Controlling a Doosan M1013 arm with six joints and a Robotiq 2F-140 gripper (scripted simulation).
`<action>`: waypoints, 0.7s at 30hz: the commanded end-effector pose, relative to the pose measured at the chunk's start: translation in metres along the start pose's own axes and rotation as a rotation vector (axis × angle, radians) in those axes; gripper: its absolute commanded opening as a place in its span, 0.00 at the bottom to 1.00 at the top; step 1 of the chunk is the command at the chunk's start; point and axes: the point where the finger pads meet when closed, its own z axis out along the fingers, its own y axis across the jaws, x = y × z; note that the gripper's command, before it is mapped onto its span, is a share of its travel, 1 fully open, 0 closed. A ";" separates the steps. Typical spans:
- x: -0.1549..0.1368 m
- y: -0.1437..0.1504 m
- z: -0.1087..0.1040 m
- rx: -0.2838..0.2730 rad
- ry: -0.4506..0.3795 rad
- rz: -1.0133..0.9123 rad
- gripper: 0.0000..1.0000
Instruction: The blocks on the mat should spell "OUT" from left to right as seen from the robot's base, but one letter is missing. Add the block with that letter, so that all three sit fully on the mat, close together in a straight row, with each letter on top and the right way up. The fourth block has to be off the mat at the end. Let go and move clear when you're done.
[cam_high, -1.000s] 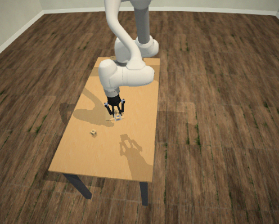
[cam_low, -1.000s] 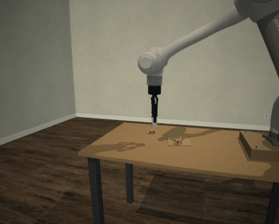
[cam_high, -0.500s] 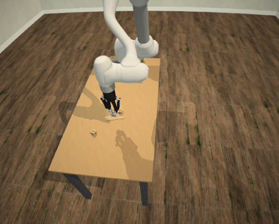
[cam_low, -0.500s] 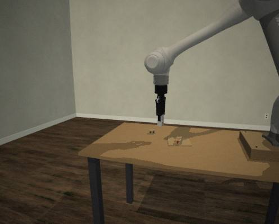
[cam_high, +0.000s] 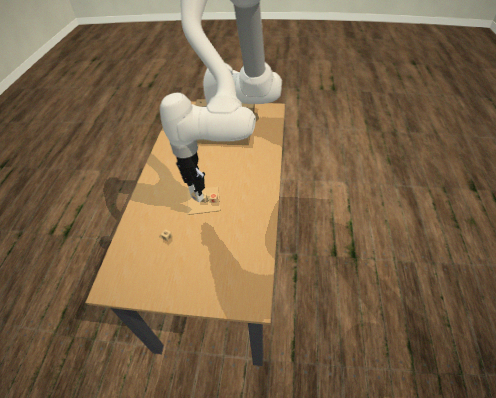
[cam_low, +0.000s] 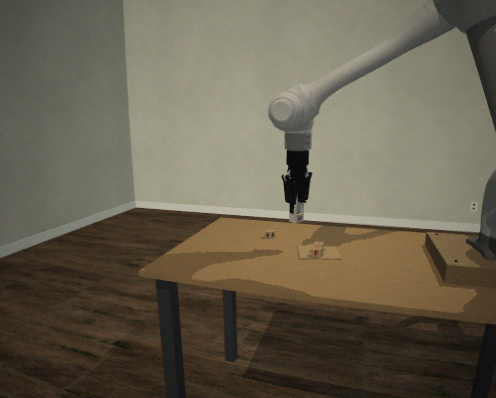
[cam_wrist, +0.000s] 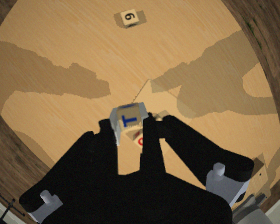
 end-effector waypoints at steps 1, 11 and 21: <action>-0.004 0.013 0.000 -0.004 0.005 0.139 0.16; -0.014 0.039 0.000 -0.004 0.005 0.434 0.16; -0.025 0.065 0.001 -0.003 0.006 0.718 0.16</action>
